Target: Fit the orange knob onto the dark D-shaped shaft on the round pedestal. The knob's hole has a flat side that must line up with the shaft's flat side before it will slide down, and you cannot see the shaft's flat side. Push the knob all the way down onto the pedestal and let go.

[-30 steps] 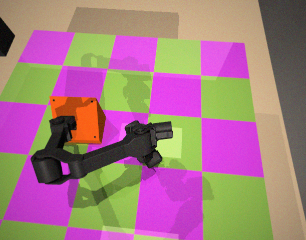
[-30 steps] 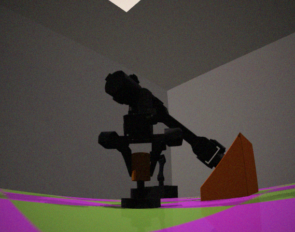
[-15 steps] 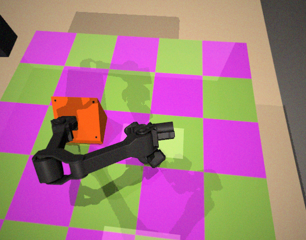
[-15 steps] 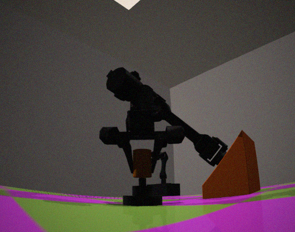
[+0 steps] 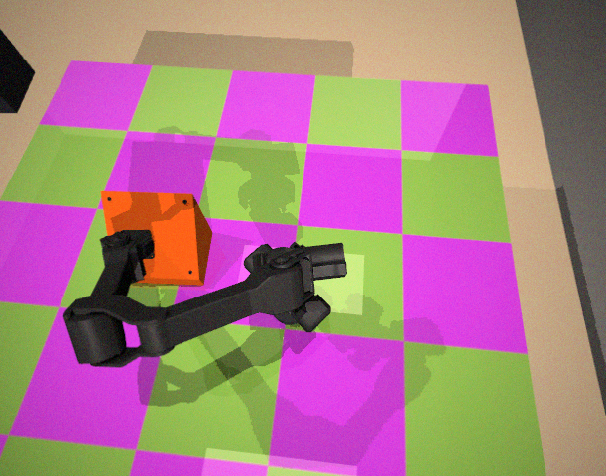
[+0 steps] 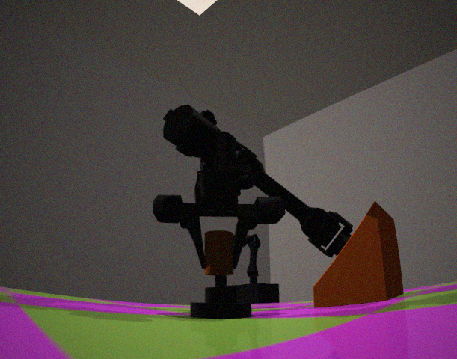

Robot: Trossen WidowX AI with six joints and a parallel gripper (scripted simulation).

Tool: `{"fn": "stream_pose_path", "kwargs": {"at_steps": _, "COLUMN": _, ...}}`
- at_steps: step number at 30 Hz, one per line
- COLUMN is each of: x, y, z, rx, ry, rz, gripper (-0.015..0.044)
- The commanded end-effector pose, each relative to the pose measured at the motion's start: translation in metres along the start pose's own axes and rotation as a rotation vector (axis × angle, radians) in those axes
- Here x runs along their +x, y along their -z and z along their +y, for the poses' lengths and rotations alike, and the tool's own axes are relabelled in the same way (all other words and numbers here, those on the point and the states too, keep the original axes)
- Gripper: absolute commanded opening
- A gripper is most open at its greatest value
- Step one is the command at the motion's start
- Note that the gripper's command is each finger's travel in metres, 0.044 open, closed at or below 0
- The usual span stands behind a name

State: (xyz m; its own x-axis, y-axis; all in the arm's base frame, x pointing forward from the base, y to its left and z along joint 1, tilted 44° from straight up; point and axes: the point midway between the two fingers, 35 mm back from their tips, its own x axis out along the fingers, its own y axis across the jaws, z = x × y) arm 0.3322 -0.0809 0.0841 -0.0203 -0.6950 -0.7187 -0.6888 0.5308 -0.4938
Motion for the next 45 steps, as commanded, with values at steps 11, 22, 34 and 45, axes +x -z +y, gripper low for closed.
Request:
{"fn": "stream_pose_path", "kwargs": {"at_steps": 11, "x": 0.0019, "y": -0.0017, "z": 0.0021, "rx": -0.006, "ry": 0.004, "rz": -0.004, "gripper": 0.0}}
{"fn": "stream_pose_path", "kwargs": {"at_steps": 22, "x": -0.0005, "y": -0.0008, "z": 0.0017, "rx": -0.006, "ry": 0.004, "rz": -0.004, "gripper": 0.0}}
{"fn": "stream_pose_path", "kwargs": {"at_steps": 34, "x": -0.0033, "y": -0.0006, "z": -0.0011, "rx": -0.215, "ry": 0.004, "rz": -0.003, "gripper": 0.0}}
{"fn": "stream_pose_path", "kwargs": {"at_steps": 45, "x": -0.0001, "y": -0.0009, "z": 0.0017, "rx": -0.216, "ry": 0.004, "rz": -0.003, "gripper": 0.0}}
